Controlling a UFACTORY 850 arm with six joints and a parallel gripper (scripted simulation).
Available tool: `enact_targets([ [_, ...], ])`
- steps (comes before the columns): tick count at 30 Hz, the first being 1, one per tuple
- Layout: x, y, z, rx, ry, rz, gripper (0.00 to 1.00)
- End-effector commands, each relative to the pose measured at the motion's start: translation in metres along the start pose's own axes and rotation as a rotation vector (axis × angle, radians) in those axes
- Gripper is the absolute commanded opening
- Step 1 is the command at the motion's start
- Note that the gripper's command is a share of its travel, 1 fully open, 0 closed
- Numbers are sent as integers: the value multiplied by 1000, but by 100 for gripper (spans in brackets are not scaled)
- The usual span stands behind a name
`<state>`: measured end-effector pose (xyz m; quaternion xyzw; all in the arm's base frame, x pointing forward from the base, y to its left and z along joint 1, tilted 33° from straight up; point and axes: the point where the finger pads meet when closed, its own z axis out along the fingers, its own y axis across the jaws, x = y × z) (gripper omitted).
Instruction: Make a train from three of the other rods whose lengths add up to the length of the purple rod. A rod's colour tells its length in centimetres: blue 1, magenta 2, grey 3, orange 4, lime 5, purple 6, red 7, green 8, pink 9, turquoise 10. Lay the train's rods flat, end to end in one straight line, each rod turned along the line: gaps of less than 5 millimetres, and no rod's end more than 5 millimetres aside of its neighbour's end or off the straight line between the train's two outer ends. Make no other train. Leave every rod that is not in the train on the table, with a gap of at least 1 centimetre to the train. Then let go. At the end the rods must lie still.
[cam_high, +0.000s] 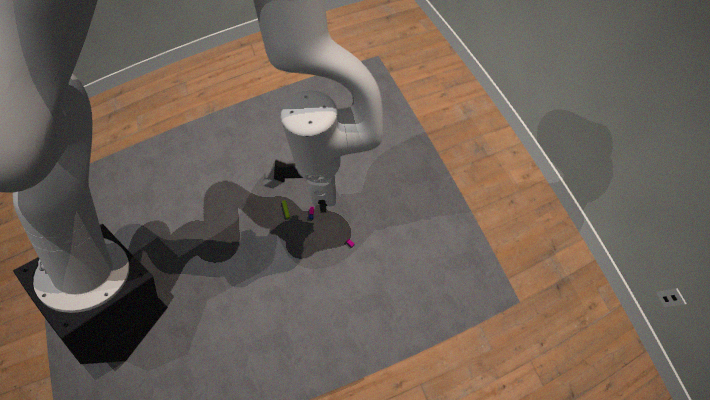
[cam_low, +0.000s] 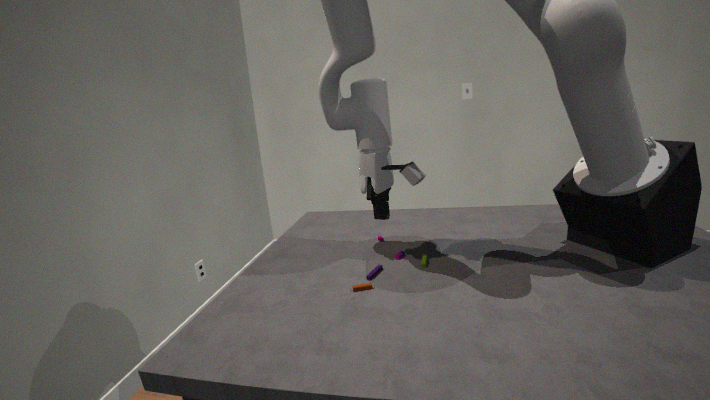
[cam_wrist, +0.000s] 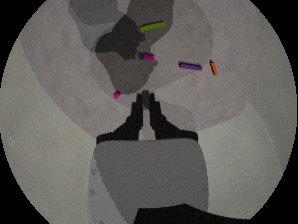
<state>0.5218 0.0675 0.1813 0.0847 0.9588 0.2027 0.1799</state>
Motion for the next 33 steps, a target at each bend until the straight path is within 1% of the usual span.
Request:
enact_targets([
  [1,4,5,-1,-8,-35,-164,4],
  [14,15,17,-2,0,-34,-591,4],
  [16,15,17,-2,0,-34,-591,4],
  [18,18,20,-2,2,-34,-703,4],
  [31,31,31,-3,9,-31,-1137,4],
  [33,31,31,-3,9,-31,-1137,4],
])
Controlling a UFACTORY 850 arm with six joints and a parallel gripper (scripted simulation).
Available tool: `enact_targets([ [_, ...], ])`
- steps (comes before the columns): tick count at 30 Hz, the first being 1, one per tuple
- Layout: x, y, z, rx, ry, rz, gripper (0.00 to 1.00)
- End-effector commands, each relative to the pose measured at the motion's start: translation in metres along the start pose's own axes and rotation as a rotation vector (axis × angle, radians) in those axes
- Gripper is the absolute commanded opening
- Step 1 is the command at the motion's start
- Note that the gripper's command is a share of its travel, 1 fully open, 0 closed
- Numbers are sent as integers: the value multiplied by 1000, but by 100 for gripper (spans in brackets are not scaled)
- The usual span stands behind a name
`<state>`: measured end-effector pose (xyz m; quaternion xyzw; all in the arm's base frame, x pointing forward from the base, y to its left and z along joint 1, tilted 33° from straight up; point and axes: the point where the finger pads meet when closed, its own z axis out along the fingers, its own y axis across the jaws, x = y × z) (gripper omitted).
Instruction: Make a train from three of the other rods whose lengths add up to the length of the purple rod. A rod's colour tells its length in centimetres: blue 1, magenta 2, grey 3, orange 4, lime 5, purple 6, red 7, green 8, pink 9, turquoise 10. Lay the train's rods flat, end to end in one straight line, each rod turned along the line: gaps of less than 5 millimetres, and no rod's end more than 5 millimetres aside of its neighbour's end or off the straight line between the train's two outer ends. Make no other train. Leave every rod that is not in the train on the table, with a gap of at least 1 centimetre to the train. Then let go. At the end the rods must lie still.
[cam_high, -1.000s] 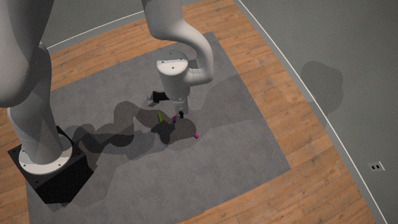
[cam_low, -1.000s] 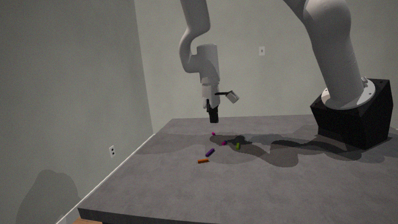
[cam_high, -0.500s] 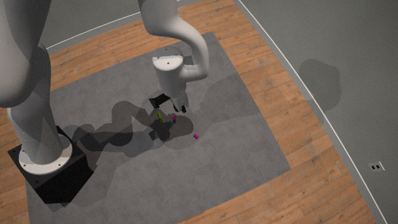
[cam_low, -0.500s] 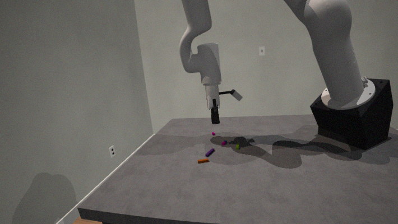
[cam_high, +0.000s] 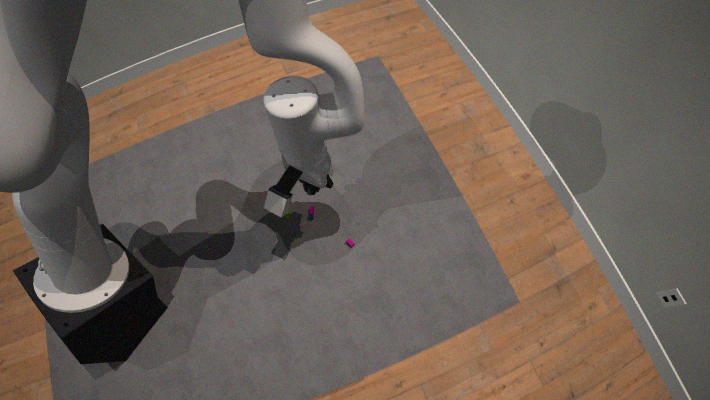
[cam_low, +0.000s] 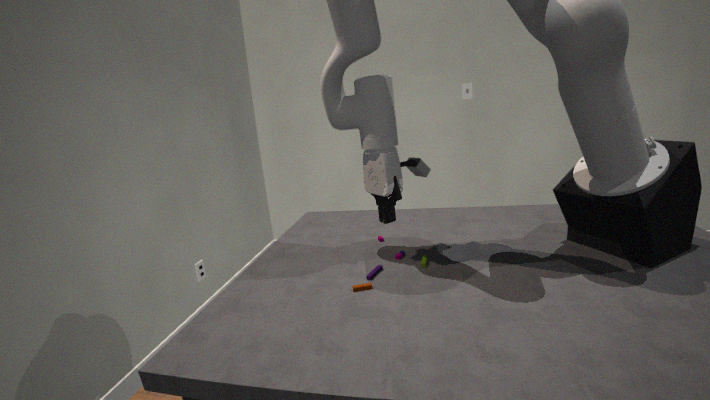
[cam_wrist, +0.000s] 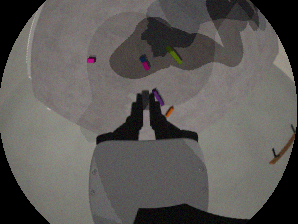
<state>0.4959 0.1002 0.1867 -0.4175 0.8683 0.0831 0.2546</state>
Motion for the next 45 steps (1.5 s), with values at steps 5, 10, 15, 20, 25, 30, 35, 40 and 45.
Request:
enact_targets([
  [5,-2,7,-1,28,-24,-214,4],
  [10,-3,11,-1,29,-22,-314,4],
  [15,-3,13,-1,29,-21,-372,4],
  [20,-3,14,-2,29,-21,-389,4],
  [25,-3,14,-2,29,-21,-400,4],
  [30,-3,14,-2,29,-21,-400,4],
  [35,-3,14,-2,29,-21,-400,4],
  [40,-3,14,-2,29,-21,-400,4],
  [45,-3,14,1,29,-22,-400,4],
])
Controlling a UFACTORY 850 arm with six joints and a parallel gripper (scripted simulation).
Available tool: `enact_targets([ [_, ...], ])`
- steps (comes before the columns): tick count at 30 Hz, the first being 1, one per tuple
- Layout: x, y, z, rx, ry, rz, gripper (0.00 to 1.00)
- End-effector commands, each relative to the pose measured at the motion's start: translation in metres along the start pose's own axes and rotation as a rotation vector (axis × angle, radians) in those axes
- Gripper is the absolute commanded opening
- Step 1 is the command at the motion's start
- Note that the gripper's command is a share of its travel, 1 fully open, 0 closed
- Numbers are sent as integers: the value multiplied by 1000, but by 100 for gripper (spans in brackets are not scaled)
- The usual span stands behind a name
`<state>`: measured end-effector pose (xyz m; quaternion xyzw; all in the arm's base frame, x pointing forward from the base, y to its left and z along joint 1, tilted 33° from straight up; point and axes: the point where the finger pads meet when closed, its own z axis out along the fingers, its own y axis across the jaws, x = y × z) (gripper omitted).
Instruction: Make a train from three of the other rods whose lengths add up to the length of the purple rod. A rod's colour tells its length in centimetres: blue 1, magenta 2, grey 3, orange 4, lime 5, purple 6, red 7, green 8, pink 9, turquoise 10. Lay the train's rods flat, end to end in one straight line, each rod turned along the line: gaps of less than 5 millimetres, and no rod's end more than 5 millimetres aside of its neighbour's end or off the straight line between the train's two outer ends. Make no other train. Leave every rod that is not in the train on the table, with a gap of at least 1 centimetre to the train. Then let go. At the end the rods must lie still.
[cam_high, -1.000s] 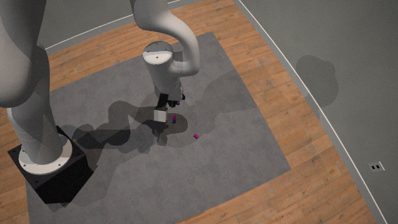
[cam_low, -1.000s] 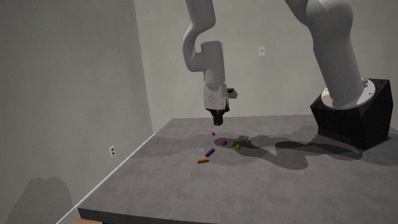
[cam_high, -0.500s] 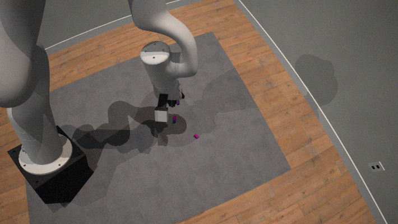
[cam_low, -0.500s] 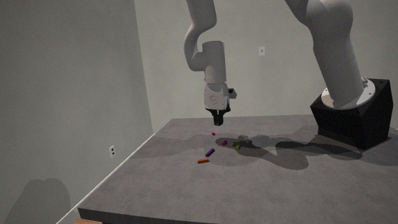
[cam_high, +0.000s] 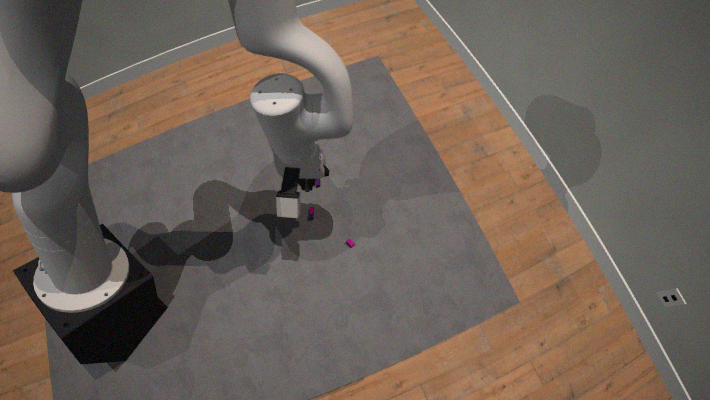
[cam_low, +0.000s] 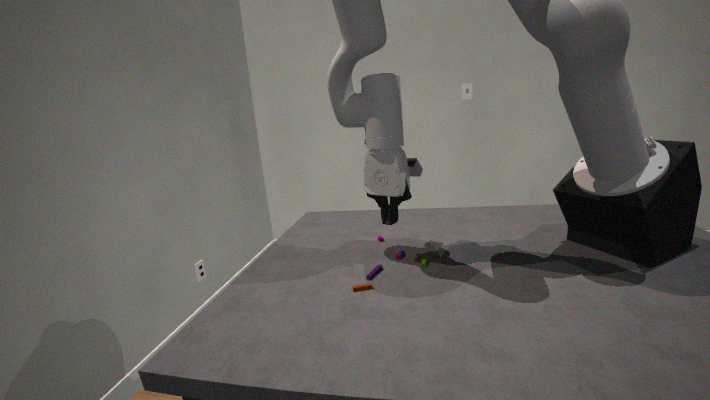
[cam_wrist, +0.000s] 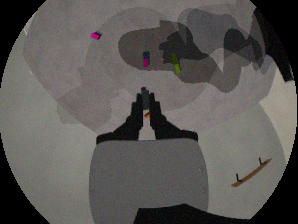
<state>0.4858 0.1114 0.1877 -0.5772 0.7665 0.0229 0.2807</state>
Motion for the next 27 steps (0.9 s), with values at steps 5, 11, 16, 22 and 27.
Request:
enact_targets([
  [5,0,0,8,2,-1,0,4],
  [11,0,0,24,2,-1,0,4],
  [16,0,0,46,2,-1,0,4],
  [22,0,1,69,2,-1,0,4],
  [27,0,1,82,2,-1,0,4],
])
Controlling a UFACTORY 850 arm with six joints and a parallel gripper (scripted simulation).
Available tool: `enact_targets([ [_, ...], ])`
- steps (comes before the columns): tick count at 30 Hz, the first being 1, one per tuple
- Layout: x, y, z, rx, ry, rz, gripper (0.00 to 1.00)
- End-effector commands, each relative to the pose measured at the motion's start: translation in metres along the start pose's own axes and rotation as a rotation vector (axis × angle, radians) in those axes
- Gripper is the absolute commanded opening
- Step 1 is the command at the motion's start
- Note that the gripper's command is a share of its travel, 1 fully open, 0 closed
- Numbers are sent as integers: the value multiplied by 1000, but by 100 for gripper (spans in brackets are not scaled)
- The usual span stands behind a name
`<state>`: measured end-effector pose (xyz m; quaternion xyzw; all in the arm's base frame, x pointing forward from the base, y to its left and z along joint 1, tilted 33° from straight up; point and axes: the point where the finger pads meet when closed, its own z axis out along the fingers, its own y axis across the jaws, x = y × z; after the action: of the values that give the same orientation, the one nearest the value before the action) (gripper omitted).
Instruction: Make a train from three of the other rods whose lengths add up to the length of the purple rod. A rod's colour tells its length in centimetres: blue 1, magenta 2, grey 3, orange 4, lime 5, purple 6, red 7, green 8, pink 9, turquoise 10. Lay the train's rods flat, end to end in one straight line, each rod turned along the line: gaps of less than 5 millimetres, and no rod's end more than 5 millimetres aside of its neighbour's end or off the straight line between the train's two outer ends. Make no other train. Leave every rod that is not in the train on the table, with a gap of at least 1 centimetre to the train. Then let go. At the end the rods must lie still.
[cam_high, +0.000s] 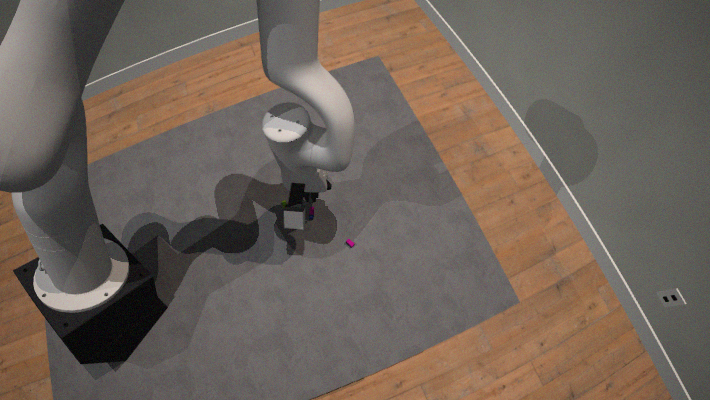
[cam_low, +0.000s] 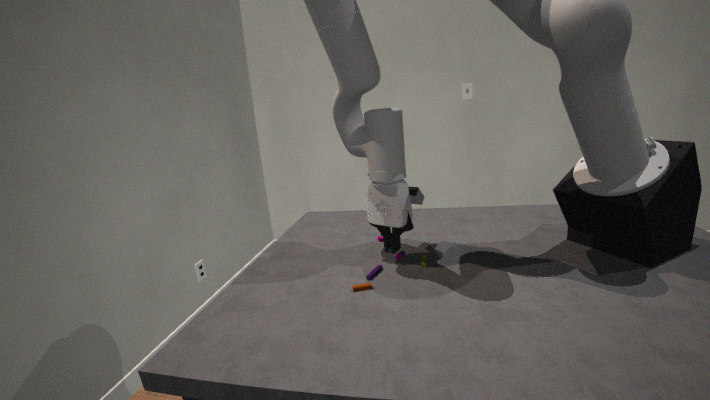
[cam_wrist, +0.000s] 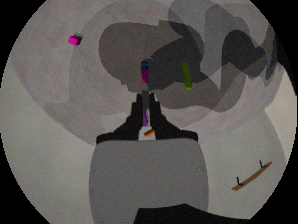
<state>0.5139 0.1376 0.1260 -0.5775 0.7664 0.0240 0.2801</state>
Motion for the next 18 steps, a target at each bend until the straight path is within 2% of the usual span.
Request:
enact_targets([
  [1,0,0,12,4,-1,0,4],
  [18,0,0,16,4,-1,0,4],
])
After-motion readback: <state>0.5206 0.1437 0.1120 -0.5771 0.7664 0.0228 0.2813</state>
